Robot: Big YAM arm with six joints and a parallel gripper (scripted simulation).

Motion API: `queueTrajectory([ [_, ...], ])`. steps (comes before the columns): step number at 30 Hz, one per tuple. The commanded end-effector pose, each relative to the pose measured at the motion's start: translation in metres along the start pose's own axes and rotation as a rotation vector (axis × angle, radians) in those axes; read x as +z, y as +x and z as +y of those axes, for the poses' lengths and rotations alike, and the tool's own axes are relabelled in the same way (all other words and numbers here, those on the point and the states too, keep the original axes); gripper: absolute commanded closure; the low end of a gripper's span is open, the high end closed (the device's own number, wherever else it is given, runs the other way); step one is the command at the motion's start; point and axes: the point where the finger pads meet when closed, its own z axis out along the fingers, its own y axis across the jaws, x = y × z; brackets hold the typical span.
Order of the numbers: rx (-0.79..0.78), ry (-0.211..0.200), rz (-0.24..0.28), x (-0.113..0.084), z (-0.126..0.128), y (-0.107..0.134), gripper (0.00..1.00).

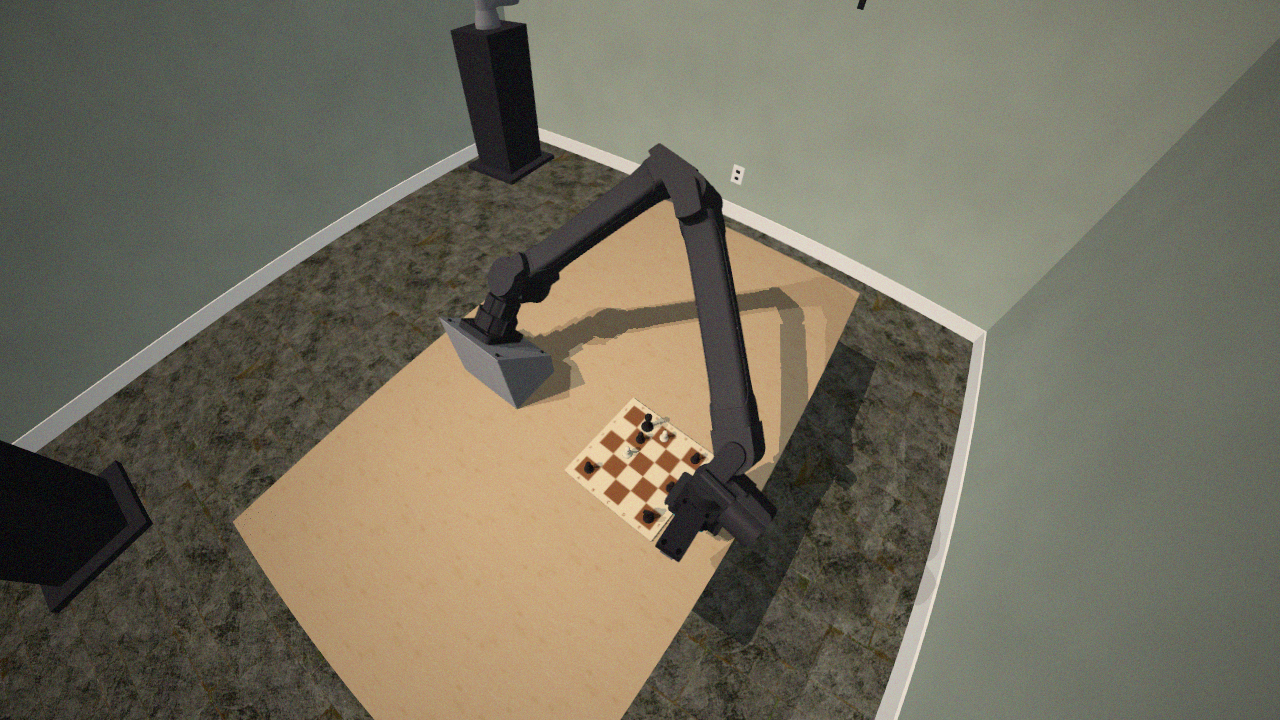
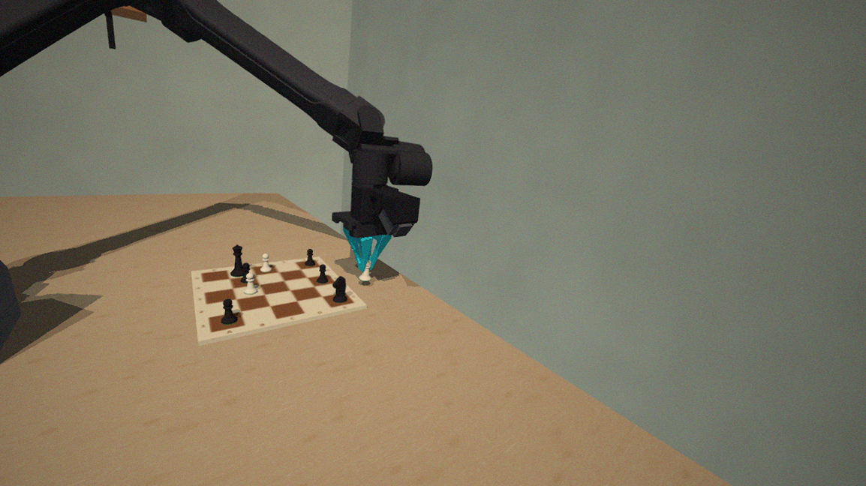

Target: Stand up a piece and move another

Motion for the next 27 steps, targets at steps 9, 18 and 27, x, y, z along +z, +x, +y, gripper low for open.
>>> queueTrajectory([
  [9,0.011,0.018,0.0,0.0187,0.0034,0.0056,1.0],
  [18,0.009,0.018,0.0,0.0187,0.0034,0.0056,1.0],
  [27,0.009,0.018,0.0,0.0187,0.0034,0.0056,1.0],
])
